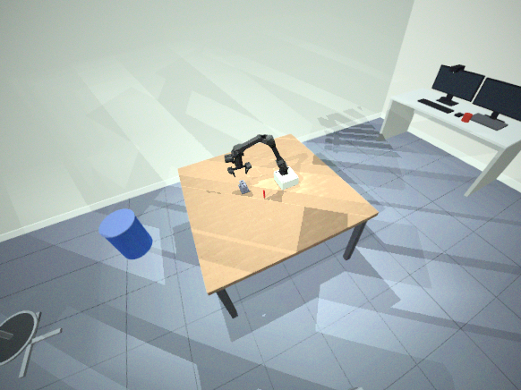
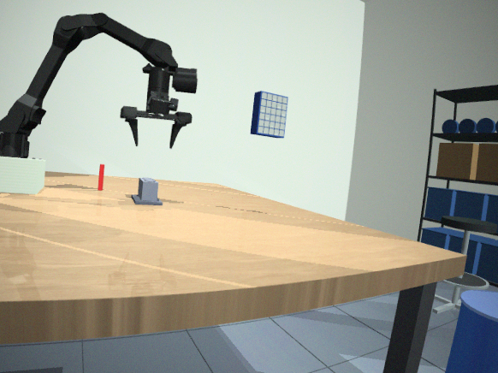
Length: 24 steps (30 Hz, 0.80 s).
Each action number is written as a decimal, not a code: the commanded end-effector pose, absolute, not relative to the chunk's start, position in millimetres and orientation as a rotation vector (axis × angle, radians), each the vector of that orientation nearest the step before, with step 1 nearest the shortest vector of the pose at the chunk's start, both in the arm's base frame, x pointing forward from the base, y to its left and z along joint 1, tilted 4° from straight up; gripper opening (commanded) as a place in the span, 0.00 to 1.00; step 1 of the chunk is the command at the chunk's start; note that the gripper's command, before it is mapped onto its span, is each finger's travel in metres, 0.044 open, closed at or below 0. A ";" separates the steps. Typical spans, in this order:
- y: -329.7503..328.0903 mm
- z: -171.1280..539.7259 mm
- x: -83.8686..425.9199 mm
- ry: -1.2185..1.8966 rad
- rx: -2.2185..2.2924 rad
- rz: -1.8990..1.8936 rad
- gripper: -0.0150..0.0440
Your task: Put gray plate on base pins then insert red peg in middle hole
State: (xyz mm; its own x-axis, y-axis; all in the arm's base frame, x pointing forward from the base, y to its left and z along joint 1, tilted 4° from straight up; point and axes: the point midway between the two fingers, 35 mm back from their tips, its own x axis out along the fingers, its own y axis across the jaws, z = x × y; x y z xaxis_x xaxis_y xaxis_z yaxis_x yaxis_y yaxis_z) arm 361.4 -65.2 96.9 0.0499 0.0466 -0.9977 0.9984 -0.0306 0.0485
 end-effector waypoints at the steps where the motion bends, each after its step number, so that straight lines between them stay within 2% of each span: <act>1: -64.8 95.0 358.4 1.219 1.281 -1.187 1.00; 4: -52.8 96.4 355.6 1.231 1.263 -1.168 1.00; 7: -3.5 101.4 338.7 1.281 1.183 -1.084 1.00; 15: 103.4 104.8 256.0 1.405 0.953 -0.842 1.00; 18: 116.5 103.6 237.2 1.425 0.911 -0.797 1.00; 24: 117.3 93.4 237.7 1.425 0.911 -0.797 1.00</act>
State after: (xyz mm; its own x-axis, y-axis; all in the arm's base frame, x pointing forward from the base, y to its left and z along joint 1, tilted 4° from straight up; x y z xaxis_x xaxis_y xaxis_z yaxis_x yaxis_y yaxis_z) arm 241.7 115.2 103.4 0.0178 0.0729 -0.9972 0.8901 0.4532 0.0491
